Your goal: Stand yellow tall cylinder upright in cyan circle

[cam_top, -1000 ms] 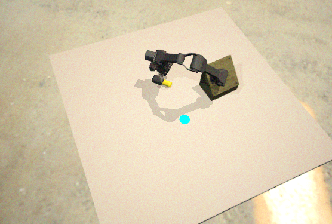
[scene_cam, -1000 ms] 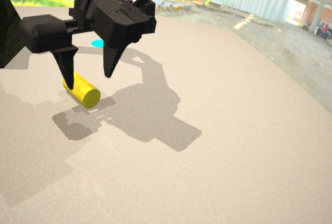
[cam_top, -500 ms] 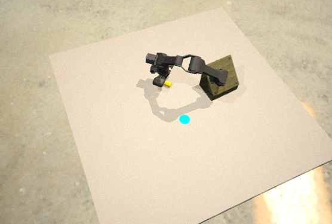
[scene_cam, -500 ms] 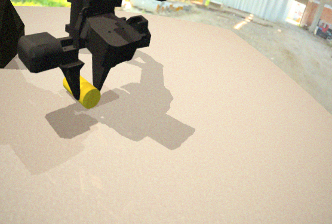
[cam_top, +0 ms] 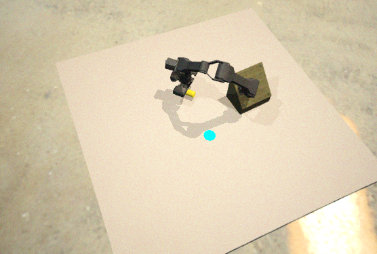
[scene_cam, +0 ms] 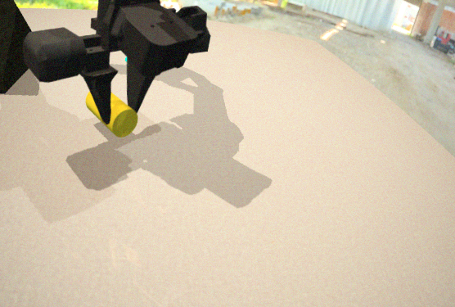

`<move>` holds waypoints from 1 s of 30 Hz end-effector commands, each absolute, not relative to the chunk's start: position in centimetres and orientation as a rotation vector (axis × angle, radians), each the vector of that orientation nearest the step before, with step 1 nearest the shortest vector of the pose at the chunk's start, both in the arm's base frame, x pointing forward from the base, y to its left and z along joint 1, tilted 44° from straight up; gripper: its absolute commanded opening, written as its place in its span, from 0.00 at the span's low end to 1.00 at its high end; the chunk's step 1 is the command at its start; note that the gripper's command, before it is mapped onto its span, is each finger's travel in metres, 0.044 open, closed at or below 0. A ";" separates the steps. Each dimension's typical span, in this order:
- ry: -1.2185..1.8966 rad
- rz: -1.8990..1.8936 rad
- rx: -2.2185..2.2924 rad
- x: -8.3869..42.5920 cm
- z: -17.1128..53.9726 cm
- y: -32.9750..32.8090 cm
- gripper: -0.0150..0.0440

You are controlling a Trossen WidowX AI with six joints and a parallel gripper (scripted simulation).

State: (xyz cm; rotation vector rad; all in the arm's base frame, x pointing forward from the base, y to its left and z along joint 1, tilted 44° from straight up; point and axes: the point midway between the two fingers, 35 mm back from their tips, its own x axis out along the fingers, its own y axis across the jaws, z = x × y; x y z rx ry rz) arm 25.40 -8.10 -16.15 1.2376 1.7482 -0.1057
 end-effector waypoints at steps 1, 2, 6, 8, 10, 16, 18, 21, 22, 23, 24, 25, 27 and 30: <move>1.733 -0.108 1.228 25.8 -15.0 -9.5 0.43; 1.733 -0.108 1.228 25.9 -14.8 -9.7 0.43; 1.733 -0.109 1.227 25.9 -13.9 -10.6 0.43; 1.733 -0.110 1.227 25.9 -13.5 -11.0 0.43; 1.733 -0.110 1.227 25.9 -13.0 -11.5 0.43; 1.734 -0.110 1.227 25.9 -11.6 -12.7 0.43; 1.734 -0.110 1.227 25.8 -11.1 -13.1 0.43; 1.734 -0.110 1.227 25.8 -10.4 -13.7 0.43; 1.734 -0.110 1.227 25.7 -10.1 -13.9 0.43; 1.735 -0.110 1.227 25.7 -9.9 -14.1 0.43; 1.735 -0.110 1.227 25.6 -9.6 -14.3 0.43; 1.735 -0.109 1.227 25.6 -9.4 -14.5 0.43; 1.735 -0.109 1.227 25.6 -9.2 -14.6 0.43; 1.735 -0.109 1.226 25.6 -9.2 -14.6 0.43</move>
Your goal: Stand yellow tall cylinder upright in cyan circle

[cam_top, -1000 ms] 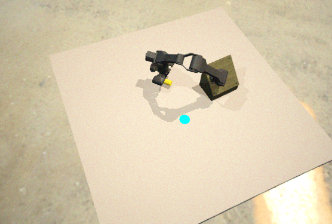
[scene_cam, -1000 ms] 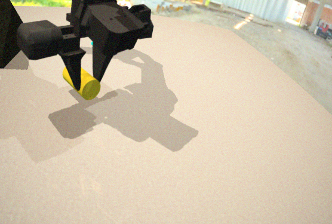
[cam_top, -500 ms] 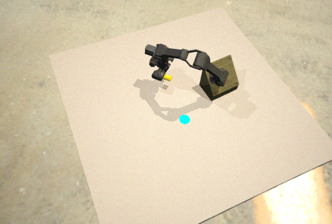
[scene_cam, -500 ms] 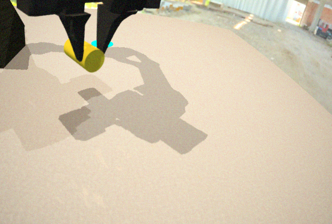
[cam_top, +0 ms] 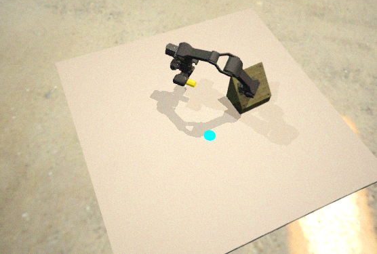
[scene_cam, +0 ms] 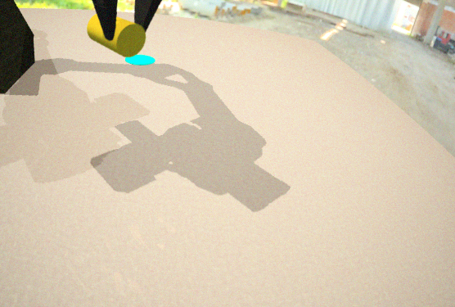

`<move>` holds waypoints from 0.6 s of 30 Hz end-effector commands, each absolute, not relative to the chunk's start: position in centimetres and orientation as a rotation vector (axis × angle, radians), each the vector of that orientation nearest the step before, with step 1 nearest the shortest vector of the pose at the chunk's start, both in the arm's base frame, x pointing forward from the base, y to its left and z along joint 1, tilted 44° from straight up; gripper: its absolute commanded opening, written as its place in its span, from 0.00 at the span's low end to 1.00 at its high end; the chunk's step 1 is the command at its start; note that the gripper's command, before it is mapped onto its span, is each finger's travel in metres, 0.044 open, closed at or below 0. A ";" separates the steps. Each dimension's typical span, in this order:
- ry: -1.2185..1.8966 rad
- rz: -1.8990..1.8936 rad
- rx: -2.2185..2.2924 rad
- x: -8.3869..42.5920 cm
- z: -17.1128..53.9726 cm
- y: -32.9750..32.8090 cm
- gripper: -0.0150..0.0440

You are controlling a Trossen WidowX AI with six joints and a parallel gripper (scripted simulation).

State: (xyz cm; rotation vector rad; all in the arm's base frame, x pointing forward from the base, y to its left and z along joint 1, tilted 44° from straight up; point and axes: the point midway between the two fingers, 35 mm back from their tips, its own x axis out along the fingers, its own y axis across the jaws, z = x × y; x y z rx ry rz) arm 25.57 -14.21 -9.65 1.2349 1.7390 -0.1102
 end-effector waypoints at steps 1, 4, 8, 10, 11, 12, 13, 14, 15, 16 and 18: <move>1.734 -0.107 1.224 25.7 -9.1 -14.5 0.43; 1.732 -0.099 1.213 26.1 -8.3 -14.1 0.43; 1.728 -0.087 1.197 26.6 -7.3 -13.4 0.43; 1.726 -0.081 1.189 26.8 -6.7 -13.0 0.43; 1.725 -0.077 1.185 26.9 -6.5 -12.9 0.43; 1.724 -0.074 1.181 27.0 -6.2 -12.7 0.43; 1.723 -0.071 1.177 27.1 -5.9 -12.5 0.43; 1.722 -0.068 1.173 27.2 -5.7 -12.3 0.43; 1.721 -0.064 1.169 27.3 -5.4 -12.1 0.43; 1.720 -0.061 1.165 27.4 -5.2 -11.9 0.43; 1.718 -0.054 1.158 27.6 -4.6 -11.5 0.43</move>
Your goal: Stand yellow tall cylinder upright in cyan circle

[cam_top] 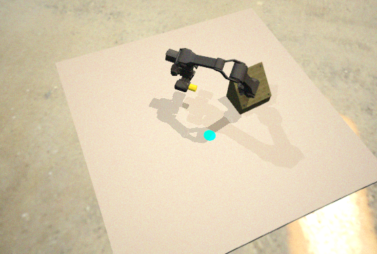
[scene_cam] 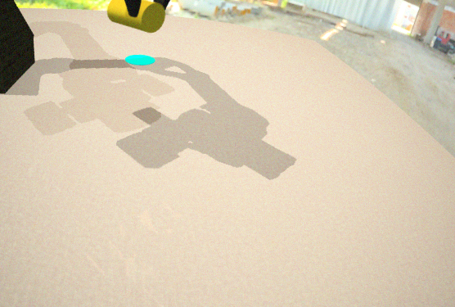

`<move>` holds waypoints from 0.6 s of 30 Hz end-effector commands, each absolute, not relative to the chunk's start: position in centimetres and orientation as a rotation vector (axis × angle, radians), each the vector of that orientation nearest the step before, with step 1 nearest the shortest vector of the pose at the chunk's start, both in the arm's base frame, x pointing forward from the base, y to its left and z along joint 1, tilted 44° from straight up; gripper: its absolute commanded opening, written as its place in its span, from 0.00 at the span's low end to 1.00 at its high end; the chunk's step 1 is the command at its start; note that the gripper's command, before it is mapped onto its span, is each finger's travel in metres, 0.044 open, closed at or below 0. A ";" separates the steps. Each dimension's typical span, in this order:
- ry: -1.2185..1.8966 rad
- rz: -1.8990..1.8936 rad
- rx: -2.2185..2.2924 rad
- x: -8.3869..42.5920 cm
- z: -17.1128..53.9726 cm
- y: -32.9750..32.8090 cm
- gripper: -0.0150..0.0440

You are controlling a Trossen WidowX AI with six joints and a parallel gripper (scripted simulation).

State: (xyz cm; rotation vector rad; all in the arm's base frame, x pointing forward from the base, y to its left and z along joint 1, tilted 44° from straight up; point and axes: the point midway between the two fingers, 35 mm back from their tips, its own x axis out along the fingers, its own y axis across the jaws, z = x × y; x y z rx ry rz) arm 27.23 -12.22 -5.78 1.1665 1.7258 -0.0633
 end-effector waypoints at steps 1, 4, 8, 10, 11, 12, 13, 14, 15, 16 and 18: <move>1.717 -0.051 1.154 27.7 -4.4 -11.3 0.43; 1.714 -0.040 1.142 28.0 -3.6 -10.7 0.43; 1.710 -0.026 1.127 28.3 -2.6 -9.9 0.43; 1.708 -0.018 1.120 28.4 -2.1 -9.5 0.43; 1.707 -0.014 1.116 28.4 -1.9 -9.3 0.43; 1.706 -0.011 1.113 28.5 -1.6 -9.1 0.43; 1.705 -0.007 1.109 28.6 -1.4 -8.8 0.43; 1.704 -0.003 1.105 28.6 -1.1 -8.6 0.43; 1.703 0.001 1.102 28.6 -0.9 -8.4 0.43; 1.702 0.005 1.098 28.7 -0.6 -8.2 0.43; 1.700 0.013 1.091 28.8 -0.1 -7.7 0.43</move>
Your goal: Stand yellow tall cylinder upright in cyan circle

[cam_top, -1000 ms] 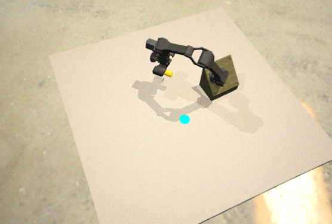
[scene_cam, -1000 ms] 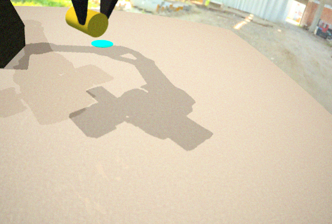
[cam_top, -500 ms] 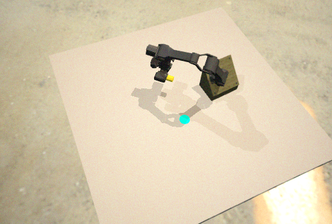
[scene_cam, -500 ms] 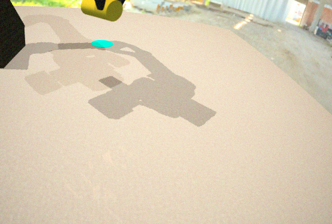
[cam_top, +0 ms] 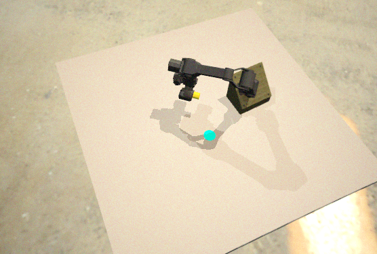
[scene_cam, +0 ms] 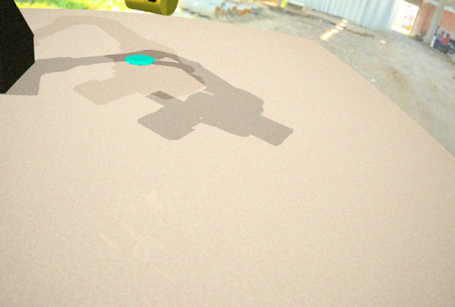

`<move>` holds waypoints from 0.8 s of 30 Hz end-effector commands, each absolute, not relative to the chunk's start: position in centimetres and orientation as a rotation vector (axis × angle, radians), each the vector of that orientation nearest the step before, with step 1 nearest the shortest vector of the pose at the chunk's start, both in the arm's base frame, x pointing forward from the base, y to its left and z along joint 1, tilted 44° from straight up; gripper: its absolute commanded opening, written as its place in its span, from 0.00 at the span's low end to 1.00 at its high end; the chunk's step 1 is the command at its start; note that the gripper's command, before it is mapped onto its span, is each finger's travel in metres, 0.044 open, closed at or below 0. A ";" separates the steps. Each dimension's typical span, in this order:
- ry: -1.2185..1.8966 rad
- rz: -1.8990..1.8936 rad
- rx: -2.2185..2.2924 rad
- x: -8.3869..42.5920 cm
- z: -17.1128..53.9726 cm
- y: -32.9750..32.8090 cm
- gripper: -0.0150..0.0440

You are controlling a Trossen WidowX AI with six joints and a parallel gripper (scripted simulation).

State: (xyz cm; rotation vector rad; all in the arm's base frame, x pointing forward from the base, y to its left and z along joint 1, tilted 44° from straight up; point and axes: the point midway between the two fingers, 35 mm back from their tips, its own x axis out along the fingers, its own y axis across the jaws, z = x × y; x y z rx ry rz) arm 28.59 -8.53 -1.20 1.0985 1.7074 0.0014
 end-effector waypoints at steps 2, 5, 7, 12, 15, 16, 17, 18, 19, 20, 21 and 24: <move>1.698 0.021 1.084 28.8 0.4 -7.3 0.43; 1.695 0.033 1.073 28.9 1.1 -6.6 0.43; 1.693 0.042 1.066 28.9 1.6 -6.1 0.43; 1.688 0.063 1.049 28.9 2.7 -5.0 0.43; 1.685 0.076 1.039 28.9 3.4 -4.3 0.43; 1.684 0.081 1.036 28.8 3.6 -4.0 0.43; 1.683 0.085 1.032 28.8 3.9 -3.8 0.43; 1.682 0.090 1.029 28.8 4.1 -3.6 0.43; 1.681 0.094 1.026 28.8 4.3 -3.3 0.43; 1.680 0.099 1.022 28.7 4.5 -3.1 0.43; 1.679 0.103 1.019 28.7 4.8 -2.9 0.43; 1.677 0.117 1.009 28.6 5.4 -2.2 0.43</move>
